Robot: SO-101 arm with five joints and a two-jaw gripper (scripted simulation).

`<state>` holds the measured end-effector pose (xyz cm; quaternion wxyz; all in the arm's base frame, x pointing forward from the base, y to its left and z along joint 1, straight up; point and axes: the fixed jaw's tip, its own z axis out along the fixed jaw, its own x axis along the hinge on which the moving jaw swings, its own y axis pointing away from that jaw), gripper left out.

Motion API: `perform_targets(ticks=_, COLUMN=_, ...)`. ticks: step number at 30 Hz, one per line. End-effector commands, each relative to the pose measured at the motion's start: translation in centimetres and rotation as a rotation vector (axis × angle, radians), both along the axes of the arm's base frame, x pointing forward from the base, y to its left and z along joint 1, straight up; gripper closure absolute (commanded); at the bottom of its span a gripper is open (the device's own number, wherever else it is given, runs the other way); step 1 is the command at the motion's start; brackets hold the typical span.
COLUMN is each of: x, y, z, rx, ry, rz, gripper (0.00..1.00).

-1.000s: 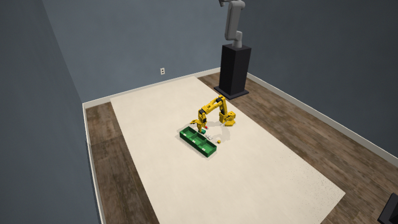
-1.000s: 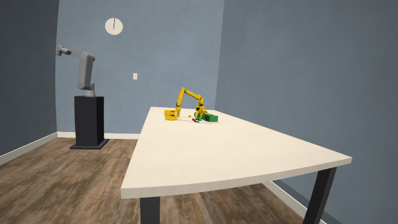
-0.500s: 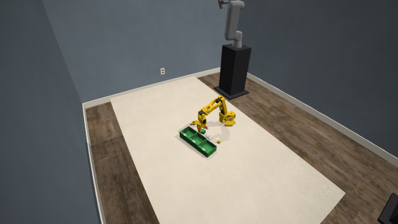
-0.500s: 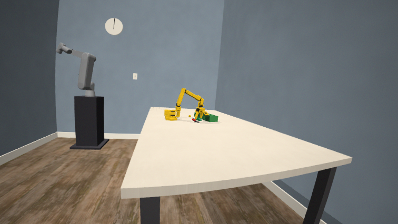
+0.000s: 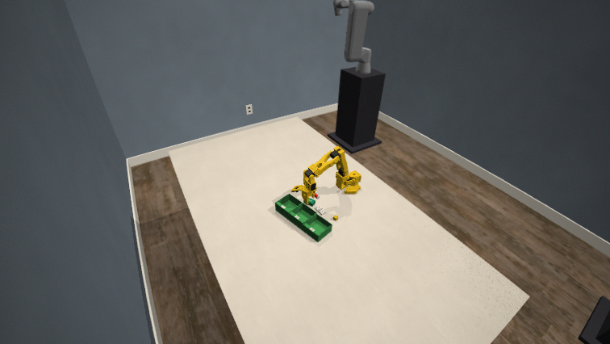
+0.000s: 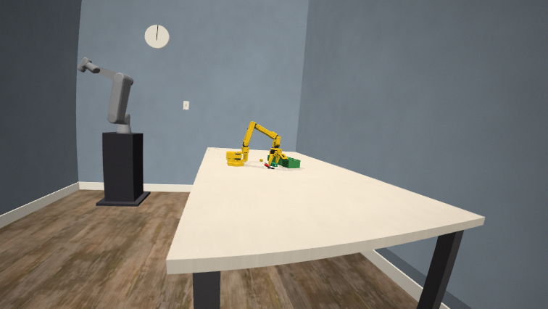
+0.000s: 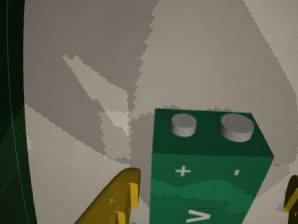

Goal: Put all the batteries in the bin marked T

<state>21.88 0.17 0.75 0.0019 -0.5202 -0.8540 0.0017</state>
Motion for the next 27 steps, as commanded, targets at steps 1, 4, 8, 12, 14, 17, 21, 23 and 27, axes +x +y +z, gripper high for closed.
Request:
perform_targets(ticks=1, x=0.38, y=-0.16, z=0.39, rx=0.001, ry=-0.030, rz=-0.013, gripper=0.71)
perform_targets(ticks=4, x=0.38, y=-0.16, z=0.39, rx=0.001, ry=-0.030, rz=-0.013, gripper=0.72)
perform_targets(ticks=8, x=0.38, y=-0.16, z=0.39, rx=0.001, ry=-0.030, rz=-0.013, gripper=0.74)
perform_targets(ticks=12, x=0.38, y=-0.16, z=0.39, rx=0.001, ry=-0.030, rz=-0.013, gripper=0.76)
perform_targets(ticks=14, x=0.38, y=-0.16, z=0.39, rx=0.001, ry=-0.030, rz=-0.013, gripper=0.78)
perform_targets(ticks=17, x=0.38, y=-0.16, z=0.39, rx=0.001, ry=-0.030, rz=-0.013, gripper=0.81)
perform_targets(ticks=21, x=0.38, y=-0.16, z=0.39, rx=0.001, ry=-0.030, rz=-0.013, gripper=0.86)
perform_targets(ticks=23, x=0.38, y=-0.16, z=0.39, rx=0.001, ry=-0.030, rz=-0.013, gripper=0.88)
perform_targets(ticks=27, x=0.38, y=-0.16, z=0.39, rx=0.001, ry=-0.030, rz=-0.013, gripper=0.93)
